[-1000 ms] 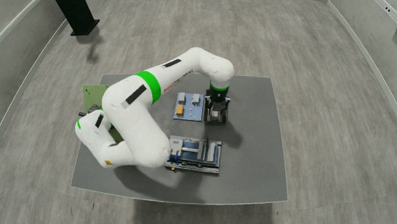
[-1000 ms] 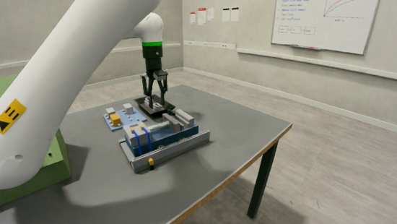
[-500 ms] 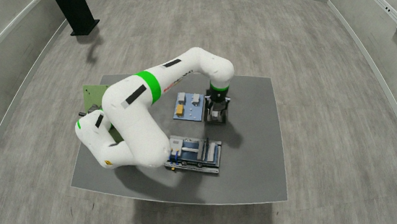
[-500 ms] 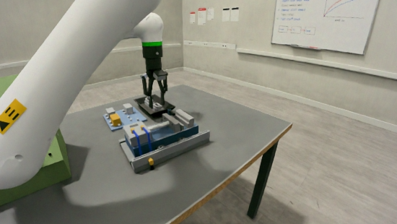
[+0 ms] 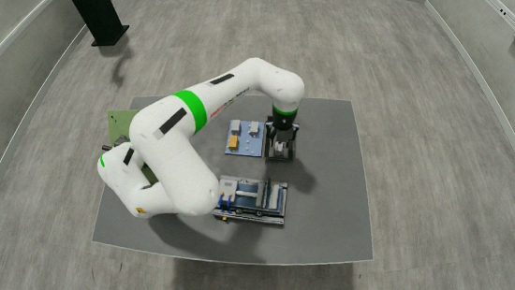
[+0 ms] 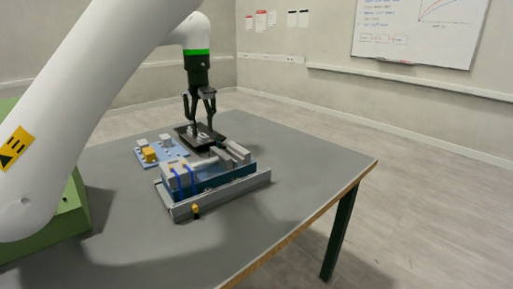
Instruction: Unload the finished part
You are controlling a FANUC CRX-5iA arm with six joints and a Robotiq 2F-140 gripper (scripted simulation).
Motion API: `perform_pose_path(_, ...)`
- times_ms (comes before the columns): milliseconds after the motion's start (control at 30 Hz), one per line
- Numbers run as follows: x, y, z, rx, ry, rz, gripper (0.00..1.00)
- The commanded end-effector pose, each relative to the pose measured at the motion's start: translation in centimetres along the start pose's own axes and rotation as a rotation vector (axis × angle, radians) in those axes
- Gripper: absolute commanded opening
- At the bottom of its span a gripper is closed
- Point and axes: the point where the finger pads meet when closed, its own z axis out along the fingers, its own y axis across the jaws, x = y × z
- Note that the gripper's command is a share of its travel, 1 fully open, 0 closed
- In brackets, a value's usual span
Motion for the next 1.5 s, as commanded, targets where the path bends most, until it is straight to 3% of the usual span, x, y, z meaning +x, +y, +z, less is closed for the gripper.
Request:
perform_pose_path(0, 0.0, -0.1, -1.2, 0.002, -0.001, 0.000, 0.46)
perform_pose_path(700, 0.0, 0.0, -11.3, 0.002, -0.001, 0.000, 0.46)
perform_pose_path(1167, 0.0, 0.0, -12.8, 0.002, -0.001, 0.000, 0.46)
perform_pose_path(1200, 0.0, 0.0, -12.8, 0.002, -0.001, 0.000, 0.10)
perform_pose_path(1467, 0.0, 0.0, -12.8, 0.002, -0.001, 0.000, 0.10)
